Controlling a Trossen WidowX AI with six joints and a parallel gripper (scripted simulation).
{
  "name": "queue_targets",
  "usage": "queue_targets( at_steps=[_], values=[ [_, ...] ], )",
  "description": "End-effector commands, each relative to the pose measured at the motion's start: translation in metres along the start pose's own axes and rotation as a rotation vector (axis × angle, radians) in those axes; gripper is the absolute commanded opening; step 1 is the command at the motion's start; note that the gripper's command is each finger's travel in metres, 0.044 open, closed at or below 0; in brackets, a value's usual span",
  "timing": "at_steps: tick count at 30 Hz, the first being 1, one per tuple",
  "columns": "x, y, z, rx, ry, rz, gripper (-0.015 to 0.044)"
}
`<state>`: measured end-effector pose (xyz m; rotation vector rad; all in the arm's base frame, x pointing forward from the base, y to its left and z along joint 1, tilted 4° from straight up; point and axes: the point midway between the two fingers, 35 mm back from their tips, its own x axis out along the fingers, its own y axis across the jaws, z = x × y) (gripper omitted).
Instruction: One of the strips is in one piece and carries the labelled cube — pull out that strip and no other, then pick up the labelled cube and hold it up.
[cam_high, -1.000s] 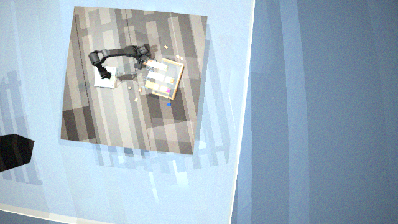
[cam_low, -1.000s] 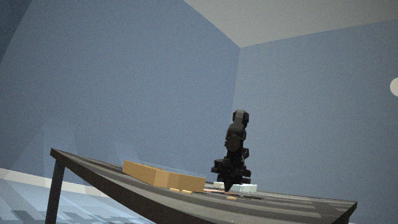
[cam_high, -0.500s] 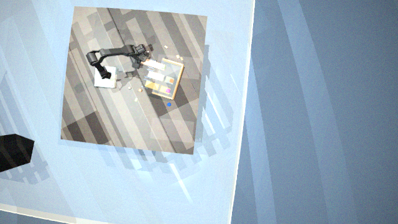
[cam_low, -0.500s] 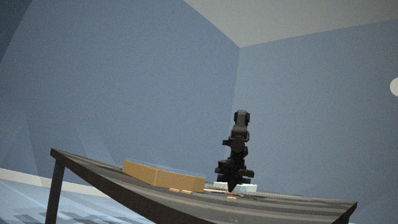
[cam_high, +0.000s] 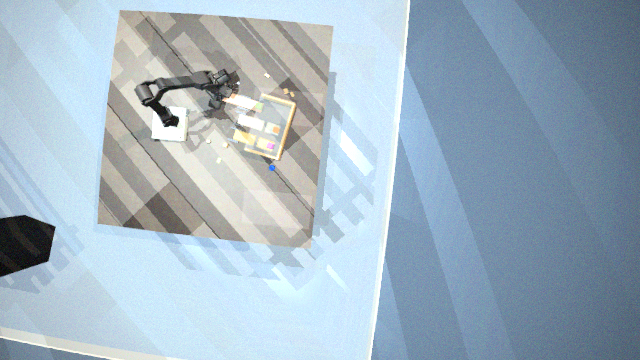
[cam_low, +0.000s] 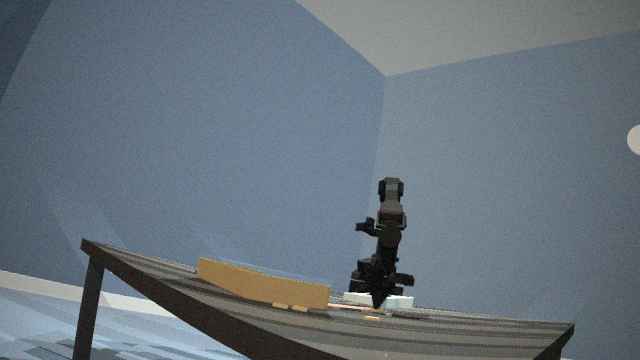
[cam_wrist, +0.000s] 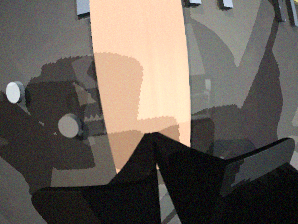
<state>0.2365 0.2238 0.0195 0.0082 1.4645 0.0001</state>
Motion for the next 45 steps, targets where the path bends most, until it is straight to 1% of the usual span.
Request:
queue_targets(
  at_steps=[1, 24, 45],
  values=[
    [0.006, -0.003, -0.016, -0.004, 0.029, -0.014, 0.0000],
    [0.005, -0.003, -0.050, -0.004, 0.032, -0.014, 0.0000],
    [0.005, -0.003, -0.051, -0.004, 0.032, -0.014, 0.0000]
  ],
)
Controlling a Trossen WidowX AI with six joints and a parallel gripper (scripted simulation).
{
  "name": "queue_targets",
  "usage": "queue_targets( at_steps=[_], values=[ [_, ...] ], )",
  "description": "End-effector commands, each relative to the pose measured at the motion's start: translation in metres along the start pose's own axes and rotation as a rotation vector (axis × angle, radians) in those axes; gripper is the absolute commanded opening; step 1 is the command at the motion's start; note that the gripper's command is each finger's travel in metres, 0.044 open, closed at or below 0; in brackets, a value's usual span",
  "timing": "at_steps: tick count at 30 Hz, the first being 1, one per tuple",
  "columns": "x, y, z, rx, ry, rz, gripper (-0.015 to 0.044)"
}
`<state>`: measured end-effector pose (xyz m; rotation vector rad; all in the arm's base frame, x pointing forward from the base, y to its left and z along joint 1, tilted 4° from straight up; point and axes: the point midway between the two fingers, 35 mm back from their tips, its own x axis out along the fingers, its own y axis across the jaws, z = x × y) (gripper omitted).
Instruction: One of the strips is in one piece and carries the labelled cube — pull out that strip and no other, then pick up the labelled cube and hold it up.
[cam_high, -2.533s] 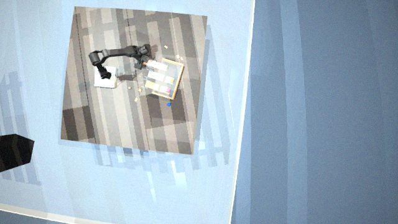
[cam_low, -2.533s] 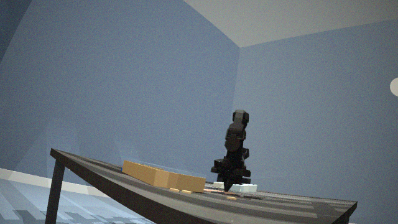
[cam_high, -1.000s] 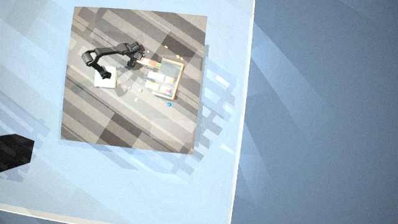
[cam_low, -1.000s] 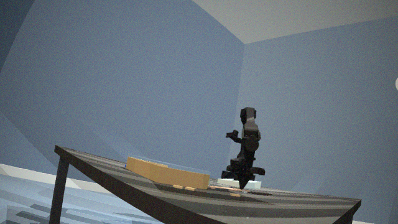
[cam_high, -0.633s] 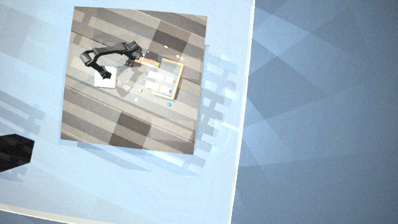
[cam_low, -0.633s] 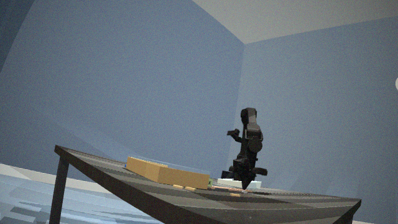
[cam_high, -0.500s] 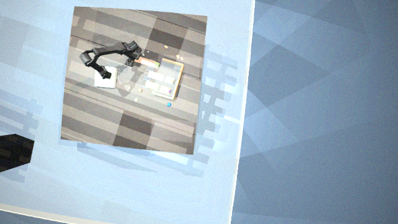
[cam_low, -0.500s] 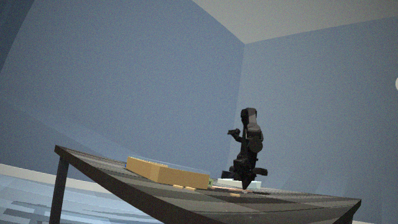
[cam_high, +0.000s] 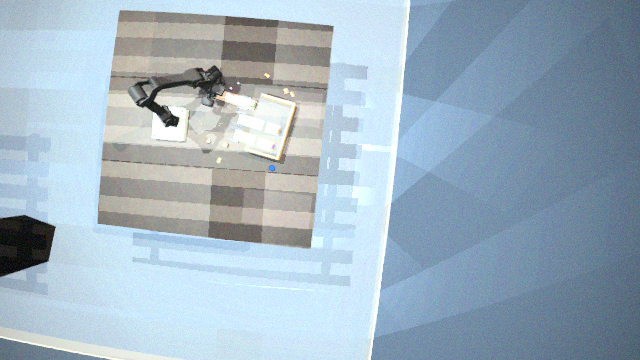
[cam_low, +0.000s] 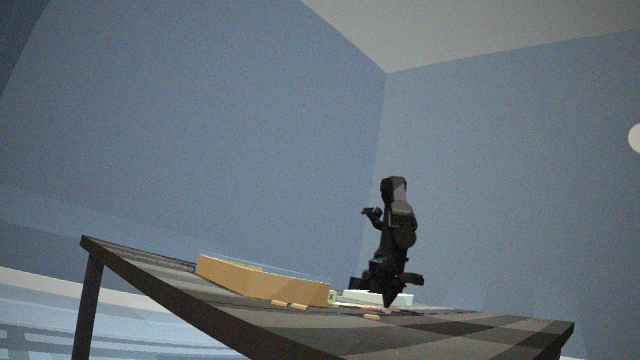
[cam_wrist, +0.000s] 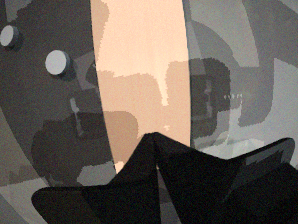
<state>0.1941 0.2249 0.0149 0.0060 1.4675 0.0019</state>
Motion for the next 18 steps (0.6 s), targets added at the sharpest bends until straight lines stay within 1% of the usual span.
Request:
queue_targets(
  at_steps=[1, 15, 16, 18],
  values=[
    [0.005, -0.004, -0.008, -0.002, 0.029, -0.014, 0.0000],
    [0.005, -0.004, -0.008, -0.002, 0.029, -0.014, 0.0000],
    [-0.002, 0.000, 0.000, 0.000, 0.002, -0.001, 0.0000],
    [-0.021, 0.001, 0.002, -0.001, 0.014, -0.007, 0.0000]
  ],
)
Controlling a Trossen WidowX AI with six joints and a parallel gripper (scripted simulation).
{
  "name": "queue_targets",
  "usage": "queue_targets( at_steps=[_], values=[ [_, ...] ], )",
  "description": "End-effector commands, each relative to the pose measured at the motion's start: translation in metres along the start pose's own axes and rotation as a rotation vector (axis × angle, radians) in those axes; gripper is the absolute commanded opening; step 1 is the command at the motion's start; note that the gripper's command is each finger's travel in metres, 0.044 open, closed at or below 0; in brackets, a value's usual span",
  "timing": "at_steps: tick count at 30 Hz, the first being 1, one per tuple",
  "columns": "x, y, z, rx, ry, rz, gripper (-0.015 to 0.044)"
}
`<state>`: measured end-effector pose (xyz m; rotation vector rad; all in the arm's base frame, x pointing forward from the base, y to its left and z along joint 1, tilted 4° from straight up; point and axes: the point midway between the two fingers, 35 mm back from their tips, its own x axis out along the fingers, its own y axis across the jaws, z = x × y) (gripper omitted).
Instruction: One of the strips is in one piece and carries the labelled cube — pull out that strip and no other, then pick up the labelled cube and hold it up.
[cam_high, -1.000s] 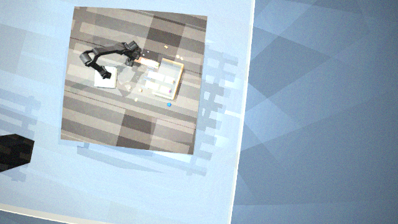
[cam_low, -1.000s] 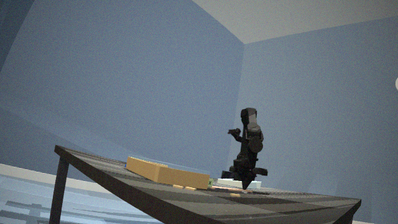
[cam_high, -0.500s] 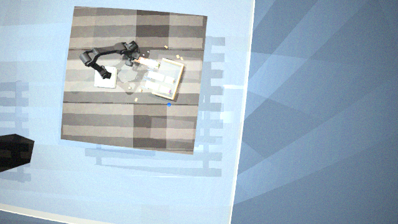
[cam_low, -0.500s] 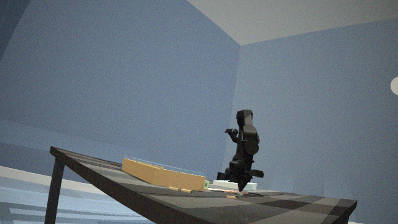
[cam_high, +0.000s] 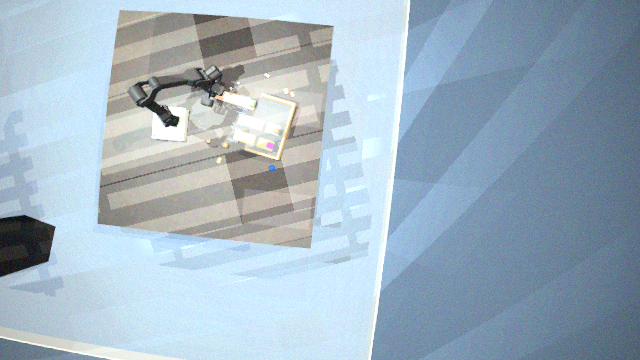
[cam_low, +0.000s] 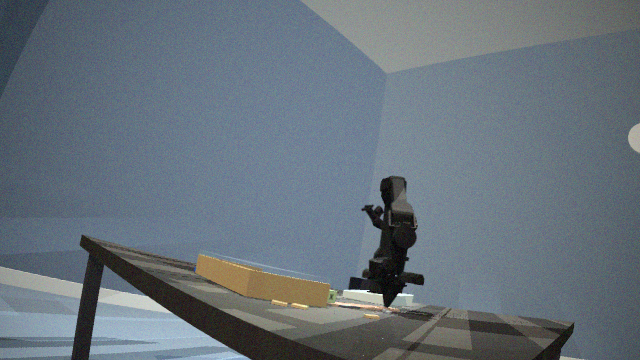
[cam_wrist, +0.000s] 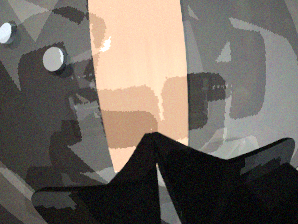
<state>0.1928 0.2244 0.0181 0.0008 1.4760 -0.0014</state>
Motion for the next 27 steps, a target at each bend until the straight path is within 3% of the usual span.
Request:
queue_targets(
  at_steps=[1, 7, 23, 27],
  values=[
    [-0.029, 0.002, 0.003, 0.000, 0.013, -0.005, 0.0000],
    [-0.039, 0.002, 0.003, 0.000, 0.019, -0.008, 0.0000],
    [-0.045, 0.003, 0.066, -0.050, 0.015, -0.008, 0.0420],
    [-0.047, 0.003, 0.080, -0.050, 0.014, -0.008, 0.0440]
  ],
)
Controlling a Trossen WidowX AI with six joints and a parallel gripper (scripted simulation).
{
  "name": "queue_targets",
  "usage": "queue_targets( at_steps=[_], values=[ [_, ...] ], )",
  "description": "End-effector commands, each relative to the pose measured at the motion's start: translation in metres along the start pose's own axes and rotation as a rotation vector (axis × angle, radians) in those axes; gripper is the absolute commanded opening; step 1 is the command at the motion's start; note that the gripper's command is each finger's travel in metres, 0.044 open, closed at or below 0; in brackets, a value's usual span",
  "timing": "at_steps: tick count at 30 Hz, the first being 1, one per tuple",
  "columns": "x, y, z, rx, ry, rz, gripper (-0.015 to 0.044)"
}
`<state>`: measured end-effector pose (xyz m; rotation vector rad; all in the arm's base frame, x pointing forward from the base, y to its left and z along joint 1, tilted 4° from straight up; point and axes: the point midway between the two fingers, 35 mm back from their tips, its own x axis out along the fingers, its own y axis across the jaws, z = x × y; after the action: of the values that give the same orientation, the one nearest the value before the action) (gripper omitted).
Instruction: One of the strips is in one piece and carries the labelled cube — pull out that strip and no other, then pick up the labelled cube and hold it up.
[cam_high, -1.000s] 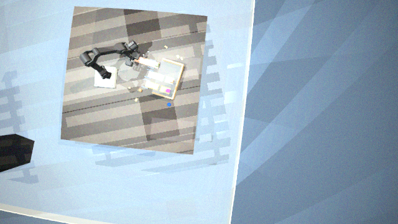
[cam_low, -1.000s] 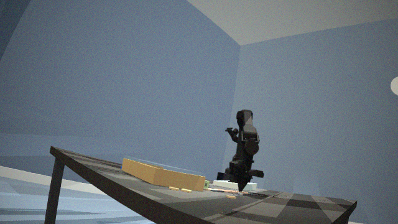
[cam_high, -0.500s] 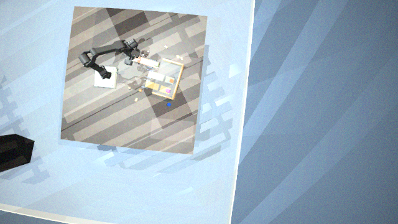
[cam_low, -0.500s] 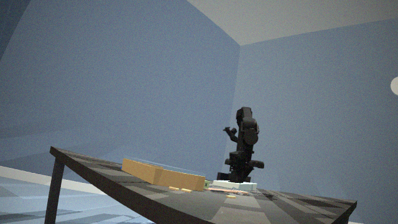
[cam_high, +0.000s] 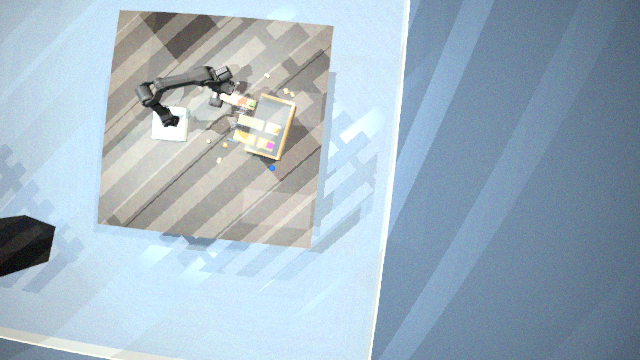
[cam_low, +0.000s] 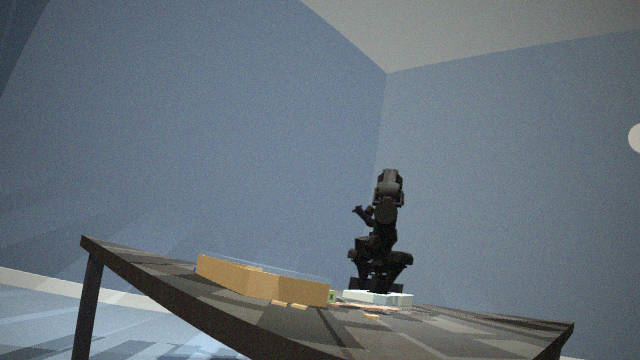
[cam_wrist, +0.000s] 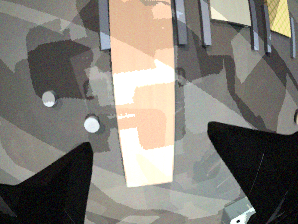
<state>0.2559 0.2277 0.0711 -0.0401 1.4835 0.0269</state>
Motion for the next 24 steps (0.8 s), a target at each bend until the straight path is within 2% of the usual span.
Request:
queue_targets(
  at_steps=[1, 24],
  values=[
    [-0.001, -0.001, 0.016, -0.005, 0.006, -0.002, 0.0440],
    [-0.013, -0.004, 0.098, -0.005, 0.000, -0.002, 0.0440]
  ],
)
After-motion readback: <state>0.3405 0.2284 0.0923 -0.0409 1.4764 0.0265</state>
